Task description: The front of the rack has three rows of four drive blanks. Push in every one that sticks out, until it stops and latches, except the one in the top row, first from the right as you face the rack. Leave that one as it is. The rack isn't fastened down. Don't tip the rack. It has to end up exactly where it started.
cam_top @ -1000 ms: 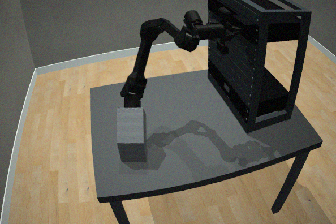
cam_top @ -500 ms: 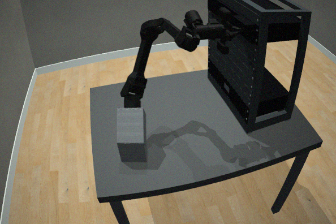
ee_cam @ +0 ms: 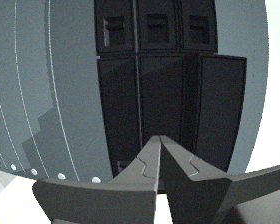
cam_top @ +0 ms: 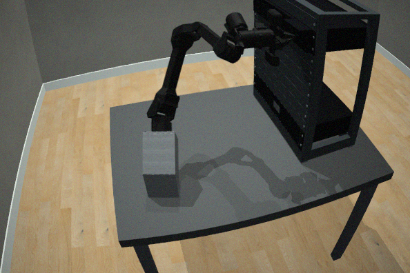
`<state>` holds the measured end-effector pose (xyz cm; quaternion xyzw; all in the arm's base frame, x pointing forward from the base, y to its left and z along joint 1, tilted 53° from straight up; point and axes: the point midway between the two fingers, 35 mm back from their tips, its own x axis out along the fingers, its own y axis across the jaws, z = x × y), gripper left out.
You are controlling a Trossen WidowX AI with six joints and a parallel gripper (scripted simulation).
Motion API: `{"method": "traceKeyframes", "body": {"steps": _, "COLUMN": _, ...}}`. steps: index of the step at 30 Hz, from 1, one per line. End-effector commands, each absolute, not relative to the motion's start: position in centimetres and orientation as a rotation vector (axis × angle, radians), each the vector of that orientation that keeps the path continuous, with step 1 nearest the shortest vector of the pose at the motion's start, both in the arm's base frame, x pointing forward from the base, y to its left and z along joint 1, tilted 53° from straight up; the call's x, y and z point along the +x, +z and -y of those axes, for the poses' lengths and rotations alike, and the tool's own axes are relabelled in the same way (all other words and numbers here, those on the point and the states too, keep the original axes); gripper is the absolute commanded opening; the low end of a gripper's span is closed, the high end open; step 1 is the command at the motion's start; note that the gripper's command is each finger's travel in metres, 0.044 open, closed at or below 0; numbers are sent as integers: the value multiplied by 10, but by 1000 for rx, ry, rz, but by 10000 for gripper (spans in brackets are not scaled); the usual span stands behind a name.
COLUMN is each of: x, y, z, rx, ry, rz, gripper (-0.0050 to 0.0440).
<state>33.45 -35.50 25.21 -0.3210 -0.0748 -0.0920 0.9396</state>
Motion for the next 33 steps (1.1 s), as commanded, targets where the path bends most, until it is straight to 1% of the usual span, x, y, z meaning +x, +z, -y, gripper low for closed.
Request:
{"method": "traceKeyframes", "body": {"steps": 1, "x": 337, "y": 264, "z": 359, "rx": -680, "ry": -211, "rz": 167, "gripper": 0}}
{"method": "traceKeyframes", "body": {"steps": 33, "x": 340, "y": 267, "z": 360, "rx": -680, "ry": -211, "rz": 167, "gripper": 0}}
